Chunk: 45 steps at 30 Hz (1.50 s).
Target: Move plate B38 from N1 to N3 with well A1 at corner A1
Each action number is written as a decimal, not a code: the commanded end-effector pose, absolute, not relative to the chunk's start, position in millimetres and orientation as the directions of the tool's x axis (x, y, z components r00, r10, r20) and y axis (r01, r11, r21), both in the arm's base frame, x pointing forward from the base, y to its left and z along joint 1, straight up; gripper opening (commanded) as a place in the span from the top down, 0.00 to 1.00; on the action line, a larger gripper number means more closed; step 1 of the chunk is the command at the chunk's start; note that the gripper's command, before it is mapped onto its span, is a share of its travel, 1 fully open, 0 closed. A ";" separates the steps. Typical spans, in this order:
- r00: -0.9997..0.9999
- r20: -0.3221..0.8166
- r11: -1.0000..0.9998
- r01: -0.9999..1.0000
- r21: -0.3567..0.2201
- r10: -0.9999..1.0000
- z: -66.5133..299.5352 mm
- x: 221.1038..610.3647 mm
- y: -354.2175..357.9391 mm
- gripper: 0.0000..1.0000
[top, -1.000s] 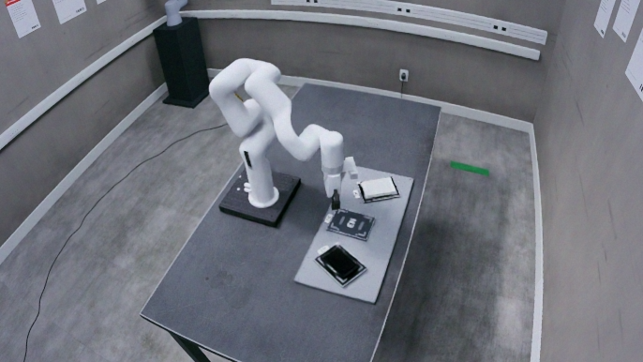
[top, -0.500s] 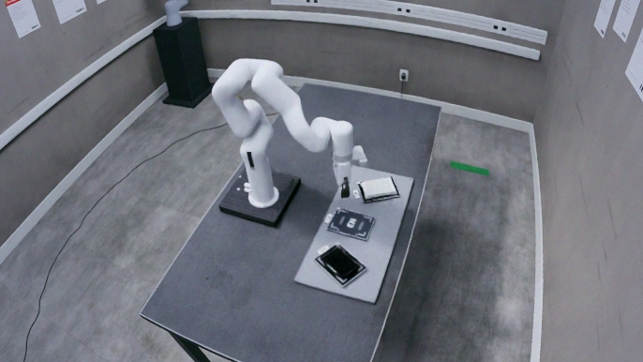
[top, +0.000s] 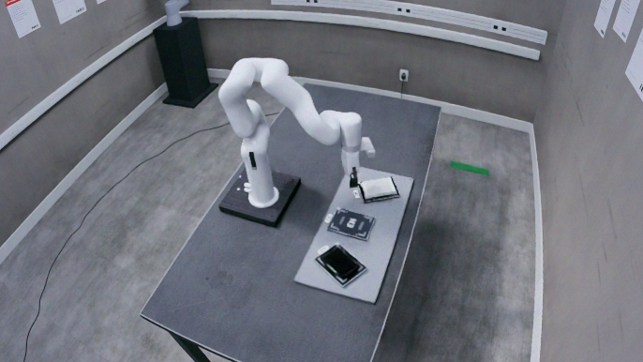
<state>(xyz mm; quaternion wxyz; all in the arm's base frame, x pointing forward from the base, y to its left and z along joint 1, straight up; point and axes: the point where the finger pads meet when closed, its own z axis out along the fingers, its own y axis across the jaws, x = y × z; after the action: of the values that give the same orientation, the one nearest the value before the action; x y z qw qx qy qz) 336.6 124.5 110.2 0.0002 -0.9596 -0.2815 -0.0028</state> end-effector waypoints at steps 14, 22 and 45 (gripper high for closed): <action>0.843 0.007 -0.843 0.539 0.000 0.539 110.6 339.2 129.8 0.00; 0.843 0.007 -0.843 0.539 0.000 0.539 110.6 339.2 129.8 0.00; 0.843 0.007 -0.843 0.539 0.000 0.539 110.7 342.7 133.4 0.00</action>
<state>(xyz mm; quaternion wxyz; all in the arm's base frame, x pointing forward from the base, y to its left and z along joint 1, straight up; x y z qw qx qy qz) 338.2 129.5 109.7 0.0001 -0.9598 -0.2806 -0.0019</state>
